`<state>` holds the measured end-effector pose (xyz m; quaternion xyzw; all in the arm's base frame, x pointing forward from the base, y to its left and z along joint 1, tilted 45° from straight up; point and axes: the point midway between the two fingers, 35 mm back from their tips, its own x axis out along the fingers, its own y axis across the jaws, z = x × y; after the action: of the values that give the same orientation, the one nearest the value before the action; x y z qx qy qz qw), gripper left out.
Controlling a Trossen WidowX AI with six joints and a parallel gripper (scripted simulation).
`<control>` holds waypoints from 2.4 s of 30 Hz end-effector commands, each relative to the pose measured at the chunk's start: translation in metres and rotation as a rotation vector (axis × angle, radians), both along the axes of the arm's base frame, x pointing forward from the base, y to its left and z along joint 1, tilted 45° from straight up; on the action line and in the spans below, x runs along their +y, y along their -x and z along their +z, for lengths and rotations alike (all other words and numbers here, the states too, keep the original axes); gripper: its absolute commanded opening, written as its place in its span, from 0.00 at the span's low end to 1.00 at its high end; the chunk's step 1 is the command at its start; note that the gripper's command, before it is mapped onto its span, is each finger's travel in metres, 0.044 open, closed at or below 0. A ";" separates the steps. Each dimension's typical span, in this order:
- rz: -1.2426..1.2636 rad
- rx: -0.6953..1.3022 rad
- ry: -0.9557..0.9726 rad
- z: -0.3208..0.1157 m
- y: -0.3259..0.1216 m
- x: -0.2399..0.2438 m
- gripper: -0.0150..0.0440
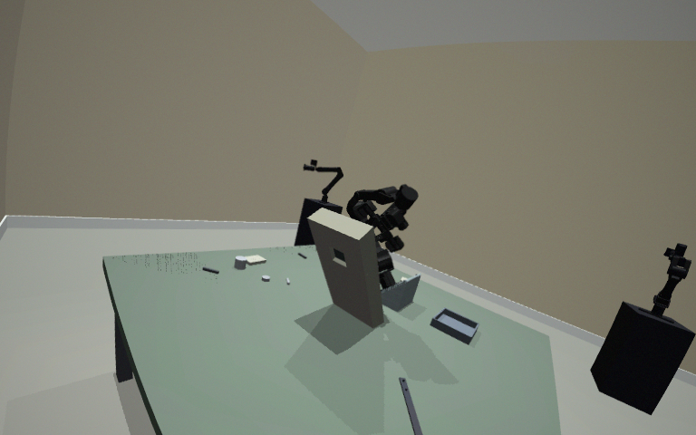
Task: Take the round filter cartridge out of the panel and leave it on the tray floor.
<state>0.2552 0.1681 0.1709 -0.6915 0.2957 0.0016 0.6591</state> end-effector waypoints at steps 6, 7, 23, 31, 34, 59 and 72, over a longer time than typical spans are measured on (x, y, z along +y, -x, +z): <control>0.002 -0.014 -0.007 -0.015 0.013 -0.017 0.25; 0.002 -0.014 -0.007 -0.017 0.014 -0.019 0.25; 0.000 0.001 0.001 -0.025 0.018 -0.025 0.41; 0.002 -0.014 -0.008 -0.005 0.006 -0.007 0.41; 0.002 -0.014 -0.008 0.014 -0.008 0.011 0.41; -0.192 -0.027 -0.231 0.046 -0.003 0.046 0.77; -0.715 -0.161 -0.595 -0.011 0.029 -0.018 0.77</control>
<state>0.2357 0.1660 0.1699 -0.3836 0.4311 -0.1524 0.8024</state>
